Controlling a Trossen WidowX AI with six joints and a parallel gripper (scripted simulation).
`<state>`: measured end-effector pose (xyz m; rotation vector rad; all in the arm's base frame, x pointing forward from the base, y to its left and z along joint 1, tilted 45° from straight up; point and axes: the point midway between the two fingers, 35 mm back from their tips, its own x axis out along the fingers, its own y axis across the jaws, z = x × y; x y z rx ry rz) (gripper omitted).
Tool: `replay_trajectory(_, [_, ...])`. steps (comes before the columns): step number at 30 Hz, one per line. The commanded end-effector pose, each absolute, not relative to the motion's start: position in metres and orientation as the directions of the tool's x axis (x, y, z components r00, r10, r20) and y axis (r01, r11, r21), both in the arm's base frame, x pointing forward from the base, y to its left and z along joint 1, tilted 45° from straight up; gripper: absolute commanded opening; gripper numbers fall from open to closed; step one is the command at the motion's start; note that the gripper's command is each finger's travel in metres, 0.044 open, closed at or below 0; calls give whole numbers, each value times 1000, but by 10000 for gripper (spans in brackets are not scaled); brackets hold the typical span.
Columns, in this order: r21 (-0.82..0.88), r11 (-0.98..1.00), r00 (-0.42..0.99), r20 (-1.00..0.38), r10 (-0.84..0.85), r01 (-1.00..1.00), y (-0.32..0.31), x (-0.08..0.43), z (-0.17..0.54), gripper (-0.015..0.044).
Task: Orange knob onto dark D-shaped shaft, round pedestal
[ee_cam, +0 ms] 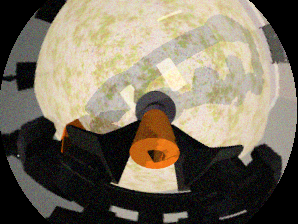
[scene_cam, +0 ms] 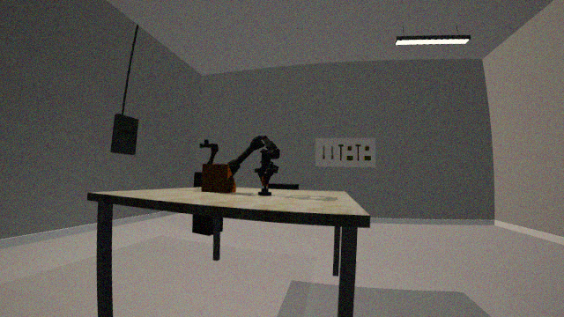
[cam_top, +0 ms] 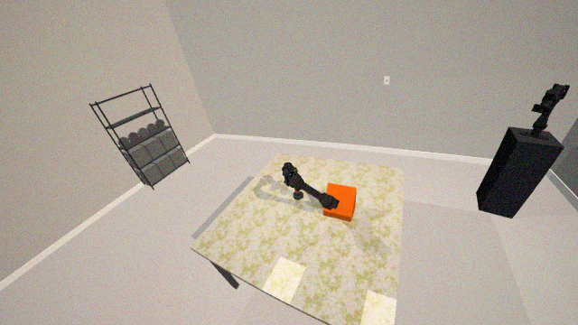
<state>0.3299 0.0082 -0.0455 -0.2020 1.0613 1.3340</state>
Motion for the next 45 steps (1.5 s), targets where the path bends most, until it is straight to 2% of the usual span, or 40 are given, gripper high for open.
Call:
replay_trajectory(1, [430, 289, -127, -715, 688, -855, 9, 330, -45, 0])
replay_trajectory(45, [408, 262, -127, -714, 688, -874, 12, 330, -47, 0])
